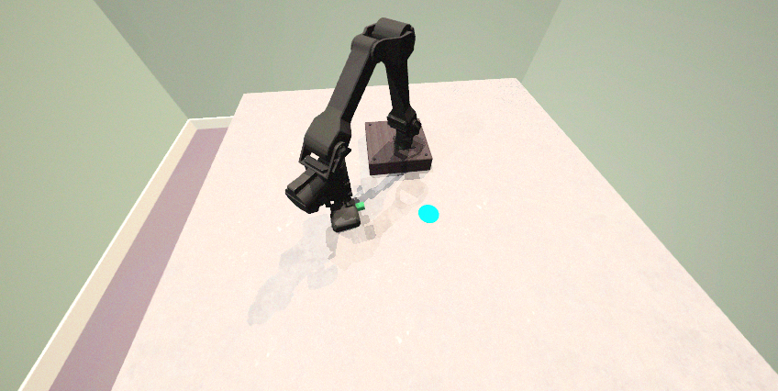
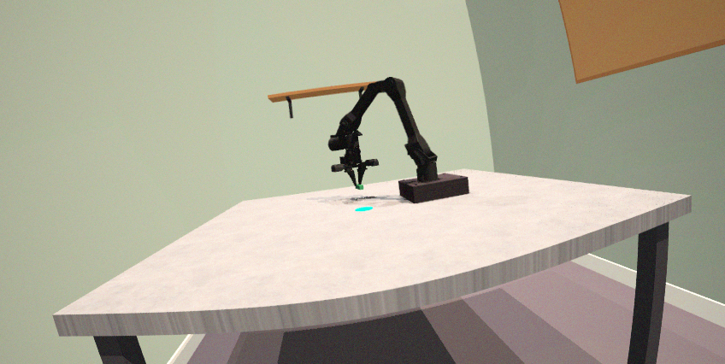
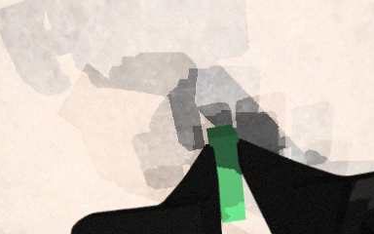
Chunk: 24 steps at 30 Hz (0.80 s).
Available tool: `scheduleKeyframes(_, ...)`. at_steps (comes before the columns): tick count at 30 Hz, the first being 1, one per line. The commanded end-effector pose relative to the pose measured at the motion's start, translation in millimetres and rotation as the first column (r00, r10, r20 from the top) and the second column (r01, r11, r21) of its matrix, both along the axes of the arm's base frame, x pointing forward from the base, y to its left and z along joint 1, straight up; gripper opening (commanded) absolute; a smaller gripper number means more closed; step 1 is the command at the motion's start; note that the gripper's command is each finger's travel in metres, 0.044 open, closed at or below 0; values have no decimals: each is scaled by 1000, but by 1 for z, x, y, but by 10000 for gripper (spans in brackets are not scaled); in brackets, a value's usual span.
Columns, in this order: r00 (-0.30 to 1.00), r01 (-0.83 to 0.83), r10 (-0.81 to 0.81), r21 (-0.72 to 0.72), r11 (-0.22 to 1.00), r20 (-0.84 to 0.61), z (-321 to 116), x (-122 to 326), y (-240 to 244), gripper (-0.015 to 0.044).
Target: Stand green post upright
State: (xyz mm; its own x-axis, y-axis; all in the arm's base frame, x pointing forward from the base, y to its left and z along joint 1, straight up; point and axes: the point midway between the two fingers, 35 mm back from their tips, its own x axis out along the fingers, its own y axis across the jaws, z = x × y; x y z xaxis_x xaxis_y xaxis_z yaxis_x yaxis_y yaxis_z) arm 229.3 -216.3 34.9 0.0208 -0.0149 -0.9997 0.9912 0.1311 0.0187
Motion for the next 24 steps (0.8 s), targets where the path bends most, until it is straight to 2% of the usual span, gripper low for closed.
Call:
scheduleKeyframes(1,1000,4,-4,-7,1000,3,13,0,-1,23)
scheduleKeyframes(24,1000,-4,4,-6,1000,3,76,-5,7,23)
